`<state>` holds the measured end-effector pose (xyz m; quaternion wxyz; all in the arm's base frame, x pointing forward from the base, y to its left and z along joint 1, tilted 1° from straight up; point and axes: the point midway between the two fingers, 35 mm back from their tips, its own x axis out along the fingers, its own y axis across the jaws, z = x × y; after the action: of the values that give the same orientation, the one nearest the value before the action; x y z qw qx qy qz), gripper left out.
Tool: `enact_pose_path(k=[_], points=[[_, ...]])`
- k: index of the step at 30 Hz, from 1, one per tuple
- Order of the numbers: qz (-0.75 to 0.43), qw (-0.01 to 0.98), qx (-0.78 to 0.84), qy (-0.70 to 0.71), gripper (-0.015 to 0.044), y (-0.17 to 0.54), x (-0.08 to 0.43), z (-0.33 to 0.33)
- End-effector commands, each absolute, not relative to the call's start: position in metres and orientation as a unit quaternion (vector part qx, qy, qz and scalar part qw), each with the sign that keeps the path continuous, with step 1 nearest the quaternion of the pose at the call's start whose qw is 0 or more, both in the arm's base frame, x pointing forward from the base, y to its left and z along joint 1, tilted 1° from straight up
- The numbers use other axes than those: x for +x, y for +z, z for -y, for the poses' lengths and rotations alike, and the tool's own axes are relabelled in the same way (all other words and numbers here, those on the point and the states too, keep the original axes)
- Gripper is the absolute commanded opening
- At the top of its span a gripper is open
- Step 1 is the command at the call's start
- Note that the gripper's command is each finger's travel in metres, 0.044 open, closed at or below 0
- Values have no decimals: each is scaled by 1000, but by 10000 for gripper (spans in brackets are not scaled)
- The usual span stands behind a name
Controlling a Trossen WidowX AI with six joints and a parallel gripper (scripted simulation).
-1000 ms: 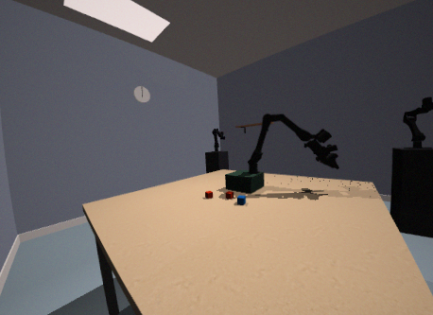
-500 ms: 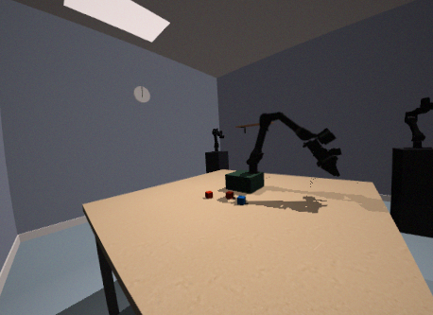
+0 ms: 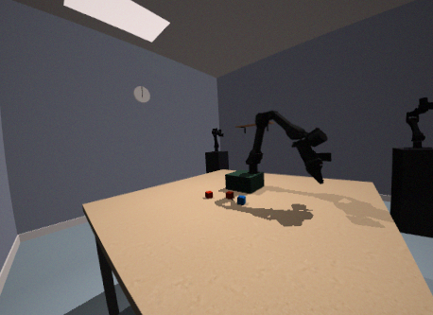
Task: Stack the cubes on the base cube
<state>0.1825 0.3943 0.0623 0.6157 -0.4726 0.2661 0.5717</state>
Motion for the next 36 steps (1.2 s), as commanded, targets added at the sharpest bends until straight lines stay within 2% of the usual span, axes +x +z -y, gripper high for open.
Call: enact_pose_path(k=[1, 19, 36], points=[[-277, 620, -483, 553, 265, 65, 217, -374], [-364, 617, -512, 474, 265, 62, 333, -237], [-452, 602, -502, 426, 265, 62, 376, -83]])
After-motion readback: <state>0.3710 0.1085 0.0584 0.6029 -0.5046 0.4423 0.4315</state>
